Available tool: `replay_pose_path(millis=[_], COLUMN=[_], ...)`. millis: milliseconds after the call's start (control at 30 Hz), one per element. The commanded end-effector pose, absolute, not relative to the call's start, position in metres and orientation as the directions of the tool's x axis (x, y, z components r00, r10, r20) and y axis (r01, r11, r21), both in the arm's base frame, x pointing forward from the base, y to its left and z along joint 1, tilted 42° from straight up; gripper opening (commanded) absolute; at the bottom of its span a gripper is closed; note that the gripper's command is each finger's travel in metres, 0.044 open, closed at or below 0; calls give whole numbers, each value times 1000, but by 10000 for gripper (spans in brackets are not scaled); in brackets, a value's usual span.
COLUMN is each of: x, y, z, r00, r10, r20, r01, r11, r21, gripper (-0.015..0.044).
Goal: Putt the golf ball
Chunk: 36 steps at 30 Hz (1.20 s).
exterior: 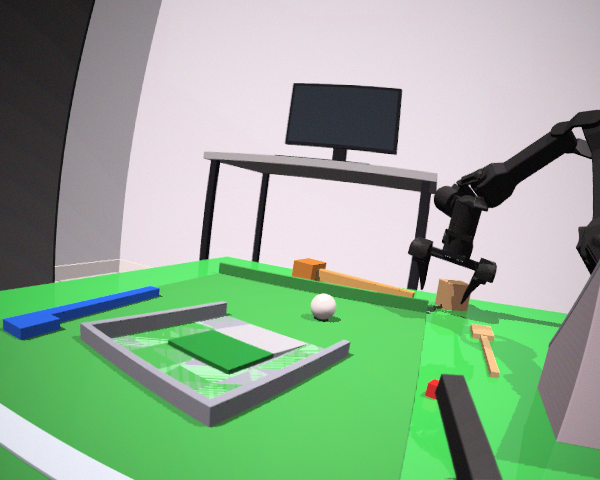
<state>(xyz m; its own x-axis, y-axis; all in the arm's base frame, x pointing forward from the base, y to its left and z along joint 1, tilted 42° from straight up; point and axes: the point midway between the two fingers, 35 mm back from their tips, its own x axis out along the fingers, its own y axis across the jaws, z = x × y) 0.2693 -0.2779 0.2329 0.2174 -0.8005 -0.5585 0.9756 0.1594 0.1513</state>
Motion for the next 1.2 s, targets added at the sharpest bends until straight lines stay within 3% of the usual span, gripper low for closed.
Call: replay_pose_path(millis=[0, 167, 333, 600, 767, 933, 1167], x=[315, 366, 399, 404, 381, 338, 250], y=[-240, -178, -104, 20, 92, 163, 232], z=[223, 181, 133, 49, 4, -41, -99], r00=[332, 379, 366, 249, 162, 81, 24], r10=[-730, -609, -496, -379, -364, -394, -515], r20=[-597, -697, -787, -891, -917, -915, -857], r01=[920, 743, 446, -141, -497, -819, -1000], r11=[389, 649, 836, 896, 773, 497, -22], r21=[36, -162, -319, -421, -394, -287, -14], gripper=[440, 440, 440, 440, 440, 440, 440])
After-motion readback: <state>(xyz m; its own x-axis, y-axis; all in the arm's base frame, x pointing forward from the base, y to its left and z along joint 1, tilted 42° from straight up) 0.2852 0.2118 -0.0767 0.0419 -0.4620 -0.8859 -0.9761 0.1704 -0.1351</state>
